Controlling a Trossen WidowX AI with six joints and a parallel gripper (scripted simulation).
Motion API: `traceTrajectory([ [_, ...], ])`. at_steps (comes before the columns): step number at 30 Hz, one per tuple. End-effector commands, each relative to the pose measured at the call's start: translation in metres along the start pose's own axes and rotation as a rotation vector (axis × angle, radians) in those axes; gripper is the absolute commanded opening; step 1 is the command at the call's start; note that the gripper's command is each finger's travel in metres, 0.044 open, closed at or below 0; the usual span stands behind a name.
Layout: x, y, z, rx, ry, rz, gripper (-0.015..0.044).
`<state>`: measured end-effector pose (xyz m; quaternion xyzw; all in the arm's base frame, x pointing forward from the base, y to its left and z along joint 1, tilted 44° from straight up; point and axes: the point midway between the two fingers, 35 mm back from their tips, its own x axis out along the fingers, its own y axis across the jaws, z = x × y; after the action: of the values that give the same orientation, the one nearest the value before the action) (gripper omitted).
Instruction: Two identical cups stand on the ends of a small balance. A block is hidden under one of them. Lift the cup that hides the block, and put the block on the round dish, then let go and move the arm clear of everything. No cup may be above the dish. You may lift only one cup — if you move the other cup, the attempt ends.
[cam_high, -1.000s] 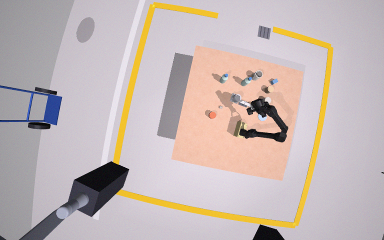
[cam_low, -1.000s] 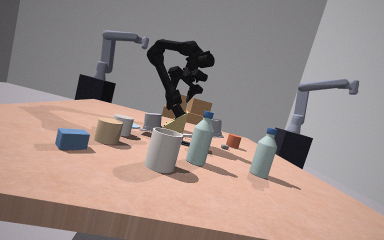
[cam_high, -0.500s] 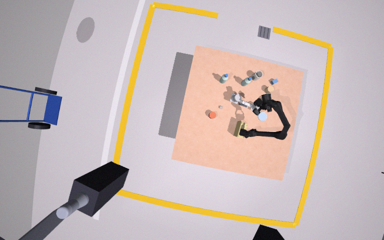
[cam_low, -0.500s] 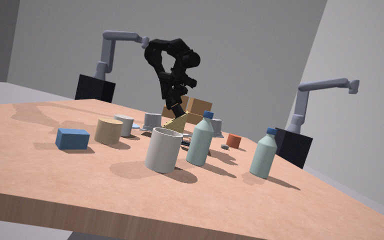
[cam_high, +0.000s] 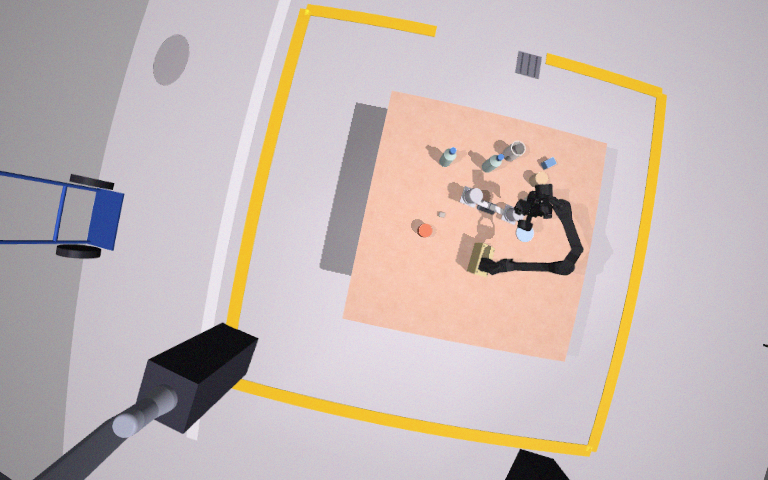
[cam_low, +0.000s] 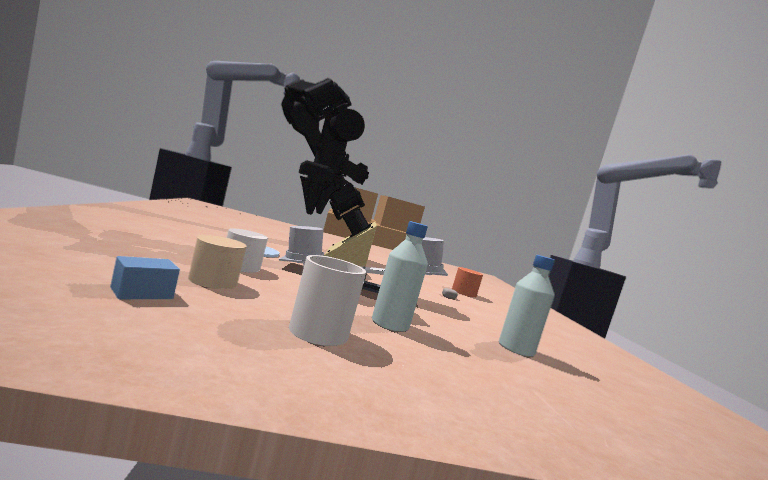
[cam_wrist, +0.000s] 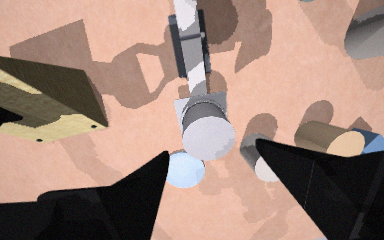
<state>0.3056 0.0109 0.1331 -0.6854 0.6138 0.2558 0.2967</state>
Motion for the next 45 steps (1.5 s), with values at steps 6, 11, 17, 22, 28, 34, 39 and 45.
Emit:
traceTrajectory([
  [6, 0.013, -0.002, -0.003, -0.03, -0.008, 0.01, 0.044],
  [11, 0.017, -0.002, -0.003, -0.03, -0.008, 0.01, 0.044],
  [17, 0.025, -0.002, -0.002, -0.03, -0.009, 0.01, 0.044],
  [22, 0.034, -0.003, -0.002, -0.029, -0.009, 0.01, 0.044],
  [28, 0.043, -0.003, -0.002, -0.029, -0.009, 0.01, 0.044],
  [34, 0.053, -0.003, -0.002, -0.029, -0.009, 0.01, 0.044],
  [39, 0.061, -0.002, -0.002, -0.029, -0.008, 0.009, 0.044],
  [45, 0.07, -0.002, -0.002, -0.029, -0.006, 0.009, 0.044],
])
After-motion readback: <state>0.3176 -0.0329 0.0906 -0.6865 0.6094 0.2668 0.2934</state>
